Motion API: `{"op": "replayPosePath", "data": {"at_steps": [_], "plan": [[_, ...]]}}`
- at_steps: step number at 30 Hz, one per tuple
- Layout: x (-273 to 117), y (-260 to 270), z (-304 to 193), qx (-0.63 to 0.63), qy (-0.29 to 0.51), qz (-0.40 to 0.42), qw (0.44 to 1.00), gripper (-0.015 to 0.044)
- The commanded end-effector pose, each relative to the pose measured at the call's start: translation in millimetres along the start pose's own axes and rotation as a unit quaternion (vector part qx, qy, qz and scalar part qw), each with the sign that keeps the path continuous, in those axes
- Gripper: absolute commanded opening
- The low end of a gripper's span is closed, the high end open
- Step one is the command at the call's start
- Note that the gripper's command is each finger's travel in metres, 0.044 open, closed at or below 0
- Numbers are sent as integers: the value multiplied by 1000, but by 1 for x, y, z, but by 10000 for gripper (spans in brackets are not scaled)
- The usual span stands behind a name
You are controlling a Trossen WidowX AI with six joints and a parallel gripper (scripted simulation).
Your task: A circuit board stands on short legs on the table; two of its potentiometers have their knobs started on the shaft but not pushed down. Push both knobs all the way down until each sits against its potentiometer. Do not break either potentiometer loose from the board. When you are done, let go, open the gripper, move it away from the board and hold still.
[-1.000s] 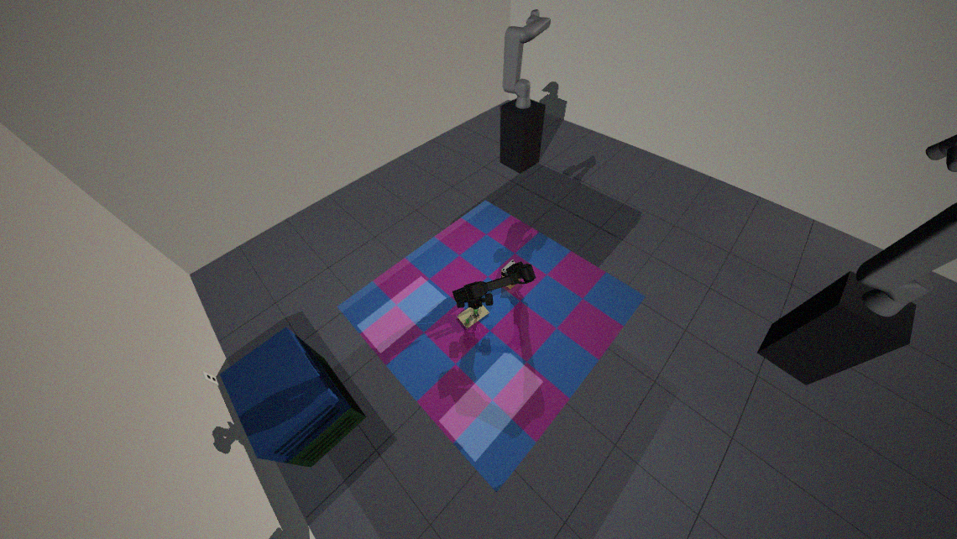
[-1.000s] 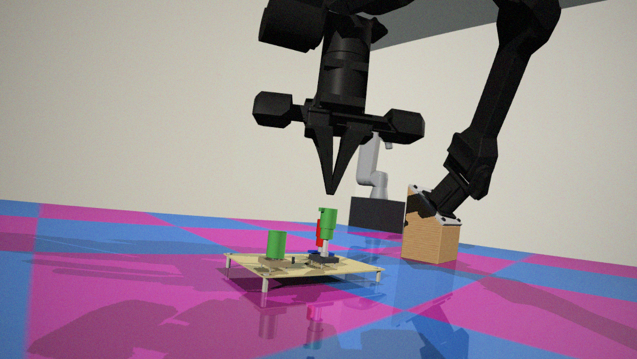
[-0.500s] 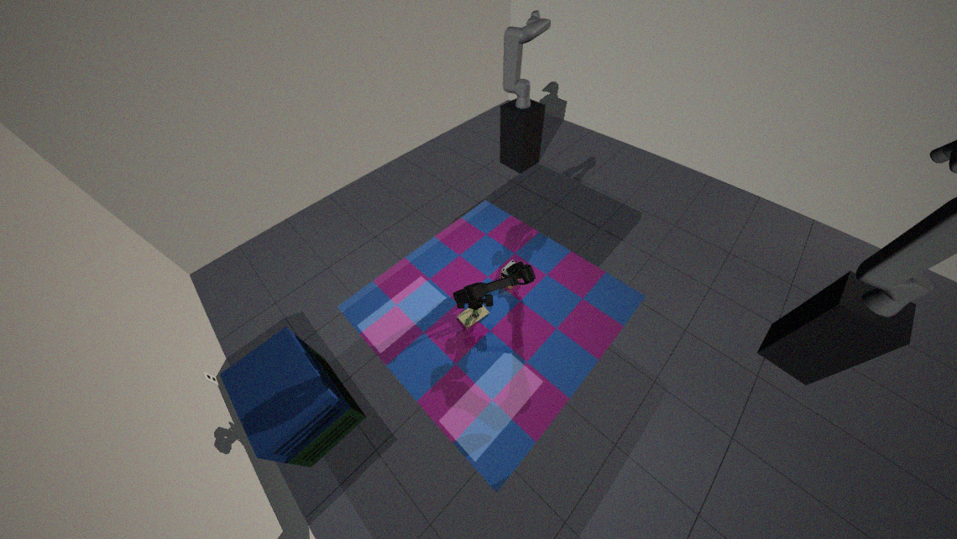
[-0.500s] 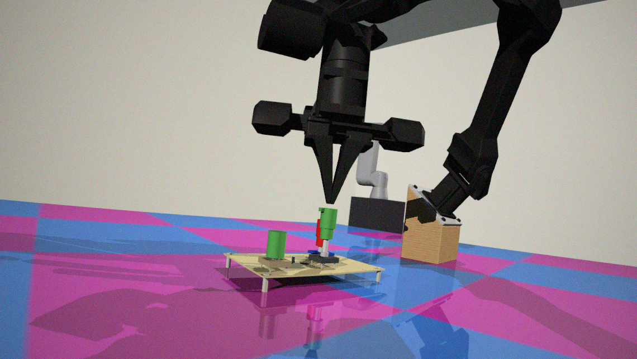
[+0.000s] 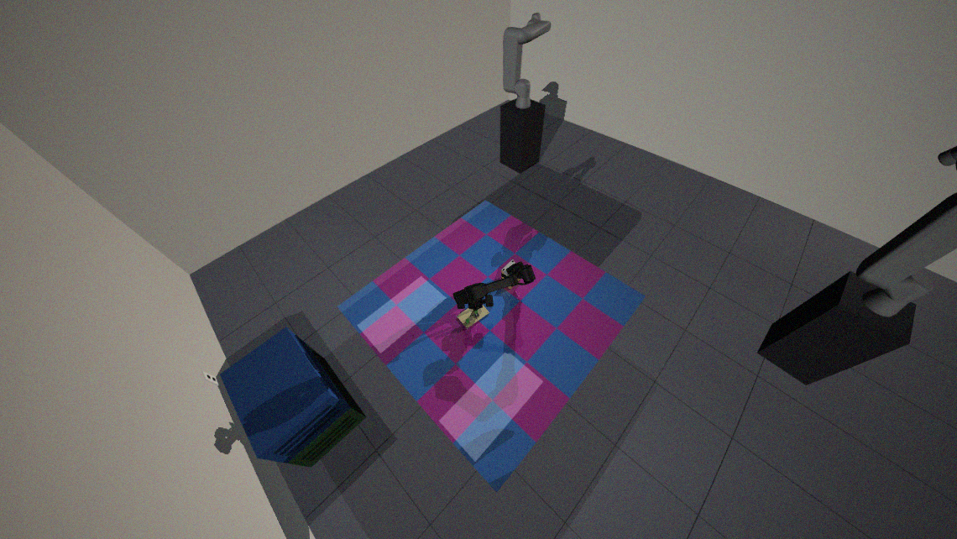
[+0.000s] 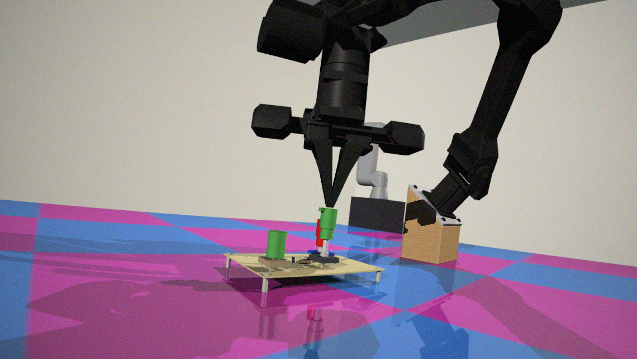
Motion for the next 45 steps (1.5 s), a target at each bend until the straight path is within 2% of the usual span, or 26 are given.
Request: {"op": "replayPosePath", "data": {"at_steps": [1,45], "plan": [[1,0,0,2,1,-1,1000,0],[11,0,0,2,1,-1,1000,0]]}}
Point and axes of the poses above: the point midway between the two fingers, 35 mm back from their tips, its own x axis out along the fingers, its own y axis across the jaws, z = x × y, the point moved 10 cm from there along -x, back along the fingers, and after that the axes turned 12 degrees about x, right-handed, at the moved point
